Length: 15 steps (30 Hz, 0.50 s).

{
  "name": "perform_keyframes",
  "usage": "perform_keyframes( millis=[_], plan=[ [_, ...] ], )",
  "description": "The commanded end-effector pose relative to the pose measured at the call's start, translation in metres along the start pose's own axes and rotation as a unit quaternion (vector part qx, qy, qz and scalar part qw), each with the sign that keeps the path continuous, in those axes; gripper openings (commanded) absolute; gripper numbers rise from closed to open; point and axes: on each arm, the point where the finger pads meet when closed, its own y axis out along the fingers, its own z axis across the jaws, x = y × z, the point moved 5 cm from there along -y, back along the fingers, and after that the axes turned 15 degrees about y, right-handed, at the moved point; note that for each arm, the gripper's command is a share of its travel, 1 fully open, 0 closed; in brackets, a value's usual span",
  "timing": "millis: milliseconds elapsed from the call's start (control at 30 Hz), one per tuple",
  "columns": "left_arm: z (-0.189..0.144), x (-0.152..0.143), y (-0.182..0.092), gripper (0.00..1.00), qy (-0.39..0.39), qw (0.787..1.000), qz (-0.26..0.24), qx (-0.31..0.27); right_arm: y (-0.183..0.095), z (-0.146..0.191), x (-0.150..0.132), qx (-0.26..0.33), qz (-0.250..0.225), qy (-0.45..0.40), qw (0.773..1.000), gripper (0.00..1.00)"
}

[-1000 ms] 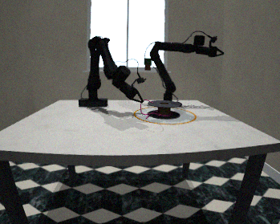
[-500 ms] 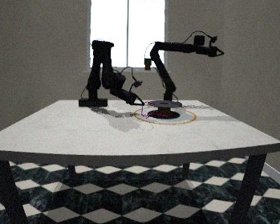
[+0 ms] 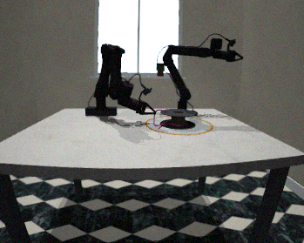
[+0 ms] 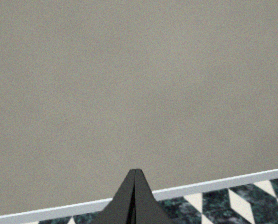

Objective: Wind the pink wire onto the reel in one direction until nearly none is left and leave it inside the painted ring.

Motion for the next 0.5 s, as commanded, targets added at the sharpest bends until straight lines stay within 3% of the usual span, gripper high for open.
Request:
perform_keyframes(
  millis=[0,467],
  plan=[
    [0.0065,0.0167,-0.007,0.0,-0.005,1.0,-0.029,0.007,-0.0028,0.0014,-0.0051,0.004,-0.005,0.007,1.0,0.0],
    [0.0065,0.0167,-0.007,0.0,-0.005,1.0,-0.029,0.007,-0.0032,0.0017,-0.0131,0.004,-0.005,0.007,1.0,0.0]
  ],
)
